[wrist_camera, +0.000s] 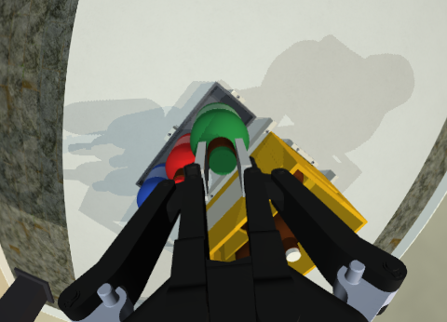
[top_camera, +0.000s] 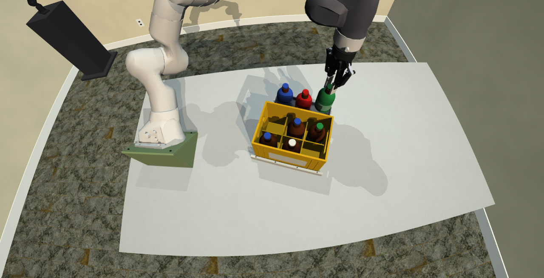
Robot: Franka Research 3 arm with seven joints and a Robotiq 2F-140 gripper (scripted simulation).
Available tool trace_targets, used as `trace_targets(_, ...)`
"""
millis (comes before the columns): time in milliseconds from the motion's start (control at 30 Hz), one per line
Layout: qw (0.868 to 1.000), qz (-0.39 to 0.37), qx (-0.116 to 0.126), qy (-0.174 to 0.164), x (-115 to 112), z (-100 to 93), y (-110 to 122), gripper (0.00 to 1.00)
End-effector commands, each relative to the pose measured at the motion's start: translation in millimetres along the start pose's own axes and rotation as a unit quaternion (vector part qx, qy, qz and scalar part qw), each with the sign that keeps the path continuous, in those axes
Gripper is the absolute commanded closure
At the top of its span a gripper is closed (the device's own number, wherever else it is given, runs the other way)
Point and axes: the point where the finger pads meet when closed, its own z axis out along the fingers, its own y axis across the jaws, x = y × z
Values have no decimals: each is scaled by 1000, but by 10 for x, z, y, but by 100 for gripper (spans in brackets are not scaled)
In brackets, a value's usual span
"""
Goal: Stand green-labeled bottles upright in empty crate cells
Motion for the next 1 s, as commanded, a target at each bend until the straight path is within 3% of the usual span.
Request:
trace_targets(0, 1000, 5, -4, 1, -21, -93, 49, 100)
trace_targets(967, 1000, 5, -4, 1, -19, -184, 61, 100)
